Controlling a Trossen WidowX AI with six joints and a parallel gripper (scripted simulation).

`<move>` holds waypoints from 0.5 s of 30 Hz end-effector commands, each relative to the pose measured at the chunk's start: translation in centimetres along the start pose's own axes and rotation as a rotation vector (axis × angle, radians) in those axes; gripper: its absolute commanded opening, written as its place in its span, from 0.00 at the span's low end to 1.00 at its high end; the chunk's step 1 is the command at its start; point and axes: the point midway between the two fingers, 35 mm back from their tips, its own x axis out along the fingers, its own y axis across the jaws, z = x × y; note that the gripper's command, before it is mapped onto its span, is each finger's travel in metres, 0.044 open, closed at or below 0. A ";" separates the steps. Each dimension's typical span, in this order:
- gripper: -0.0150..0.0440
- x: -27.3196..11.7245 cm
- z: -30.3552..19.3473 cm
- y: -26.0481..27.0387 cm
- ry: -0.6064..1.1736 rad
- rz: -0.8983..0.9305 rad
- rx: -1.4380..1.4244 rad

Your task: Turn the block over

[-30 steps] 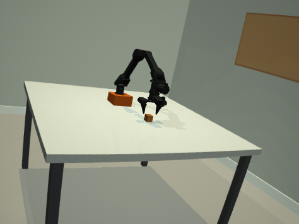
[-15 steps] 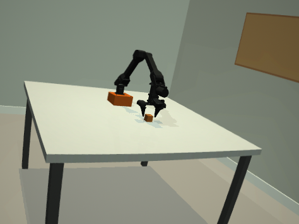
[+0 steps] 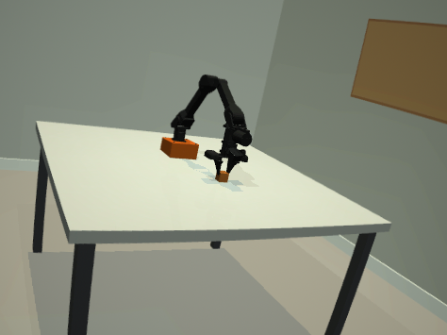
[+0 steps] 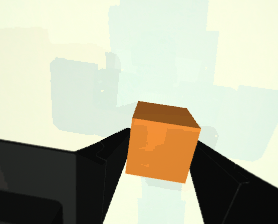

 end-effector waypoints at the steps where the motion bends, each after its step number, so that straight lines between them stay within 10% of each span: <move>1: 0.45 0.3 -0.2 0.0 0.008 0.000 -0.006; 15: 0.25 -2.6 -0.1 0.0 0.008 0.000 -0.006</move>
